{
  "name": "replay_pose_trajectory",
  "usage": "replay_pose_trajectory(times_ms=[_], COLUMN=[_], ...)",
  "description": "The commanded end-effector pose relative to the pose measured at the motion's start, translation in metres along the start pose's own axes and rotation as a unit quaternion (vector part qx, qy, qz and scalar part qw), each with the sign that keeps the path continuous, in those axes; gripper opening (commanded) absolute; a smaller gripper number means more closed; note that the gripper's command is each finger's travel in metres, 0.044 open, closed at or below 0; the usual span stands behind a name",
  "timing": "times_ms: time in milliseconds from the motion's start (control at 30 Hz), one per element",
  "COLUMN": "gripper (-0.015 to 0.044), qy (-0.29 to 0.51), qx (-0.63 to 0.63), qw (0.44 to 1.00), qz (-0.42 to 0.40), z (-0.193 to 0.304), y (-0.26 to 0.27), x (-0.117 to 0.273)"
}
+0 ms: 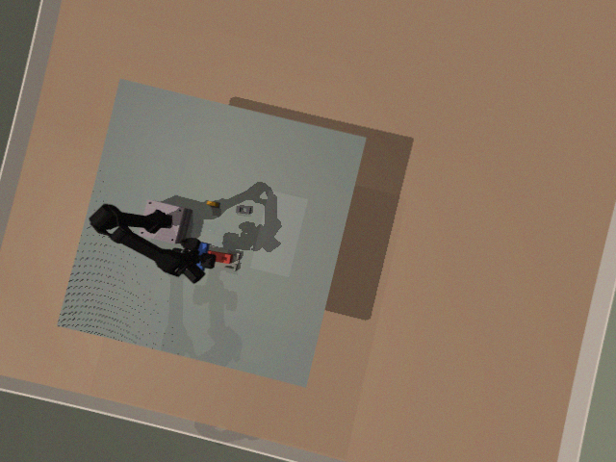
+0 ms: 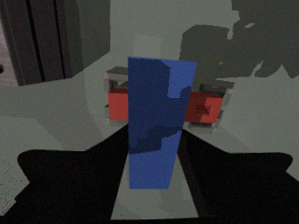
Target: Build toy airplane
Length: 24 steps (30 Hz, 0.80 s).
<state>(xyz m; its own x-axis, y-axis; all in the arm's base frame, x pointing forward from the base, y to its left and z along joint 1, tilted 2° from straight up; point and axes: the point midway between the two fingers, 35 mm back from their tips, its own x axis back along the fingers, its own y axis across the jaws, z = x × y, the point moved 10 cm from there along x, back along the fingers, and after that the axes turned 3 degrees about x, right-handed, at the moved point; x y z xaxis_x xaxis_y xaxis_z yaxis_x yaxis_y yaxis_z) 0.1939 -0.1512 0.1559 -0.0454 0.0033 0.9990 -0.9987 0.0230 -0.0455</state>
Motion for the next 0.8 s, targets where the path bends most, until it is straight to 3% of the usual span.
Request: replay_pose_trajectory(times_ms=[0, 767], gripper=[0.0195, 0.0195], qy=[0.0, 0.0], qx=[0.003, 0.003], qw=[1.0, 1.0], qz=[0.002, 0.002], z=[0.0, 0.0], y=[0.0, -0.001], x=[0.0, -0.025])
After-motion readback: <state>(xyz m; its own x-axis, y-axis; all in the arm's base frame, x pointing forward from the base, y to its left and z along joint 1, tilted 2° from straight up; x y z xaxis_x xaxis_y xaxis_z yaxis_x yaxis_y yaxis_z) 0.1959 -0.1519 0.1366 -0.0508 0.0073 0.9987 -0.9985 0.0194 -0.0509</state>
